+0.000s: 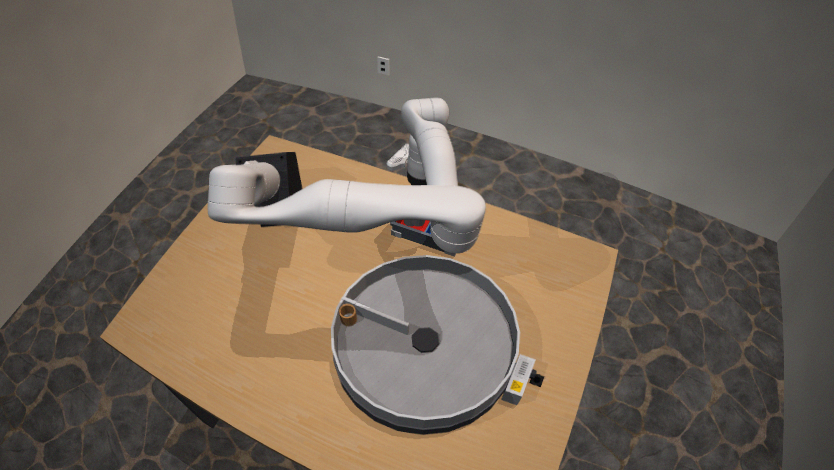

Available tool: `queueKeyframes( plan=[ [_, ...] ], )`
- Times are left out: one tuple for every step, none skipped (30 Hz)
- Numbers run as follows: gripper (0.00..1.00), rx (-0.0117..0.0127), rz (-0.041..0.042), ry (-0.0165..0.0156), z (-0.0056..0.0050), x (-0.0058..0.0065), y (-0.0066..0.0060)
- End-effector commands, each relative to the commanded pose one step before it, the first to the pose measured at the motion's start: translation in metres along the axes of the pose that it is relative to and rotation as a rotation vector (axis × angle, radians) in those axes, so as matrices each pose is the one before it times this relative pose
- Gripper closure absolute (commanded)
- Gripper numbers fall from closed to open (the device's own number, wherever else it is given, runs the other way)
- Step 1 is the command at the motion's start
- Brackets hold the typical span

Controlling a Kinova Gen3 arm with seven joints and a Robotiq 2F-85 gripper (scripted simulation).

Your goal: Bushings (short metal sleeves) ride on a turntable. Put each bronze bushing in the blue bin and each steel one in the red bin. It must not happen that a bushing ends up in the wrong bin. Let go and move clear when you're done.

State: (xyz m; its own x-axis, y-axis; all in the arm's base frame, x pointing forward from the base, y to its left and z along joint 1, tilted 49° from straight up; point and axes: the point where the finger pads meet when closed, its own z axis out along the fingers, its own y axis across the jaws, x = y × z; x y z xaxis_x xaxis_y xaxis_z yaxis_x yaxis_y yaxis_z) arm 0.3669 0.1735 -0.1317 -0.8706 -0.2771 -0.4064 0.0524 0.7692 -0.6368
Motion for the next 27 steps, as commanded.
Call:
queueKeyframes(
  plan=[
    [1.0, -0.00662, -0.00487, -0.0029, 0.00603, -0.00153, 0.00342],
    [1.0, -0.00048, -0.00065, -0.00024, 0.00147, -0.00011, 0.00028],
    [1.0, -0.00048, -0.00065, -0.00024, 0.00147, -0.00011, 0.00028],
    [1.0, 0.0, 0.0, 0.0, 0.0, 0.0, 0.0],
    [1.0, 0.0, 0.0, 0.0, 0.0, 0.0, 0.0],
    [1.0, 0.0, 0.0, 0.0, 0.0, 0.0, 0.0],
    [1.0, 0.0, 0.0, 0.0, 0.0, 0.0, 0.0],
    [1.0, 0.0, 0.0, 0.0, 0.0, 0.0, 0.0],
    [1.0, 0.0, 0.0, 0.0, 0.0, 0.0, 0.0],
    [1.0, 0.0, 0.0, 0.0, 0.0, 0.0, 0.0],
    [1.0, 0.0, 0.0, 0.0, 0.0, 0.0, 0.0],
    [1.0, 0.0, 0.0, 0.0, 0.0, 0.0, 0.0],
    [1.0, 0.00414, 0.0034, 0.00216, -0.00141, 0.00122, -0.00214],
    [1.0, -0.00046, -0.00038, -0.00024, 0.00149, -0.00014, 0.00027],
    [1.0, -0.00046, -0.00038, -0.00024, 0.00149, -0.00014, 0.00027],
    [1.0, -0.00046, -0.00038, -0.00024, 0.00149, -0.00014, 0.00027],
    [1.0, -0.00046, -0.00038, -0.00024, 0.00149, -0.00014, 0.00027],
    [1.0, 0.0, 0.0, 0.0, 0.0, 0.0, 0.0],
    [1.0, 0.0, 0.0, 0.0, 0.0, 0.0, 0.0],
    [1.0, 0.0, 0.0, 0.0, 0.0, 0.0, 0.0],
    [1.0, -0.00046, -0.00038, -0.00024, 0.00149, -0.00014, 0.00027],
    [1.0, -0.00046, -0.00038, -0.00024, 0.00149, -0.00014, 0.00027],
    [1.0, -0.00046, -0.00038, -0.00024, 0.00149, -0.00014, 0.00027],
    [1.0, -0.00046, -0.00038, -0.00024, 0.00149, -0.00014, 0.00027],
    [1.0, -0.00046, -0.00038, -0.00024, 0.00149, -0.00014, 0.00027],
    [1.0, 0.0, 0.0, 0.0, 0.0, 0.0, 0.0],
    [1.0, 0.0, 0.0, 0.0, 0.0, 0.0, 0.0]
  ],
)
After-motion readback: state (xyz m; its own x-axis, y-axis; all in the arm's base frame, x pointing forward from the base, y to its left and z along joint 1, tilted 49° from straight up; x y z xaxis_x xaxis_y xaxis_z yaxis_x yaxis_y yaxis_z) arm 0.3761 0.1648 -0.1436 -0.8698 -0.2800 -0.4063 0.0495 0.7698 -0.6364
